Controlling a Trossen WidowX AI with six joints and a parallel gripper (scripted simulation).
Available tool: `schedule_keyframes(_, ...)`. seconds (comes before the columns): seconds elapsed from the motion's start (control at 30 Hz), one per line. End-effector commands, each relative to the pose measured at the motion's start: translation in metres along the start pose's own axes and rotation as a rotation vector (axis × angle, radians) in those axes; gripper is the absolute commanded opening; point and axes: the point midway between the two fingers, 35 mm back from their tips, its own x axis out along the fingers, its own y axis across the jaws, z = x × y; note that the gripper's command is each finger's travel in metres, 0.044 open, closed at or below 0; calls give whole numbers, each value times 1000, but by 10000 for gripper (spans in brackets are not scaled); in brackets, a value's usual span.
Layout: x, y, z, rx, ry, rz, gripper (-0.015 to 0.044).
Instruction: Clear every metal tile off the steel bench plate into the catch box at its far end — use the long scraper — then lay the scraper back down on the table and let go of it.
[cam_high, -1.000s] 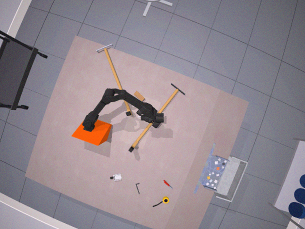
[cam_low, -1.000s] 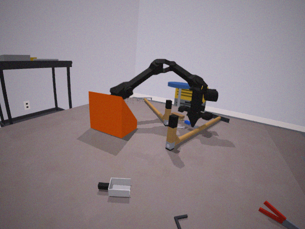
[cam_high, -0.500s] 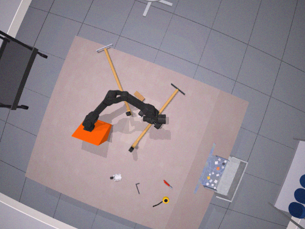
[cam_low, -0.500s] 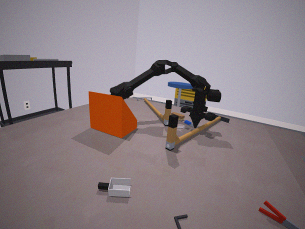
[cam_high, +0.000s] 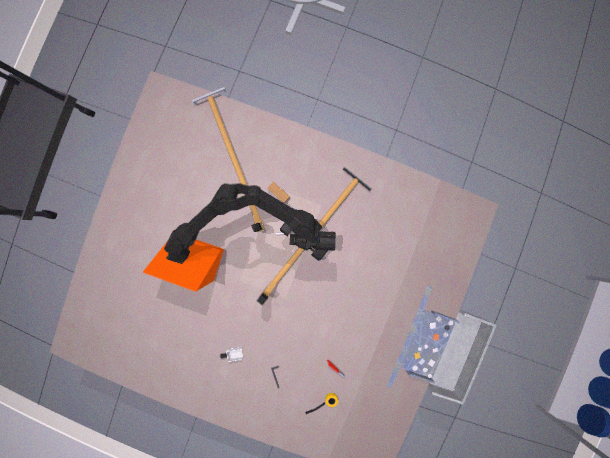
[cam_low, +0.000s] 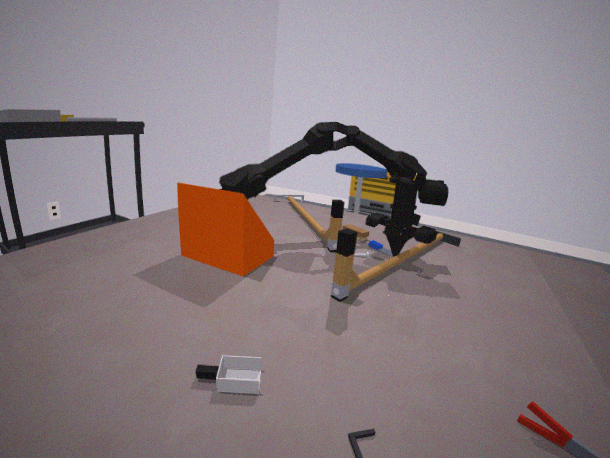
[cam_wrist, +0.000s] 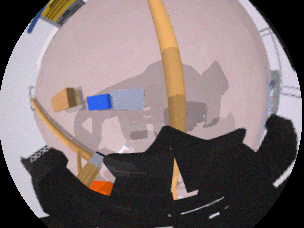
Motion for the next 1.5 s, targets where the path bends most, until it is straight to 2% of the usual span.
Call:
schedule_keyframes(0.0, 4, -5, -3, 0, 3, 6, 0)
schedule_keyframes(1.47, 5, -49, -5, -2, 3, 4, 0)
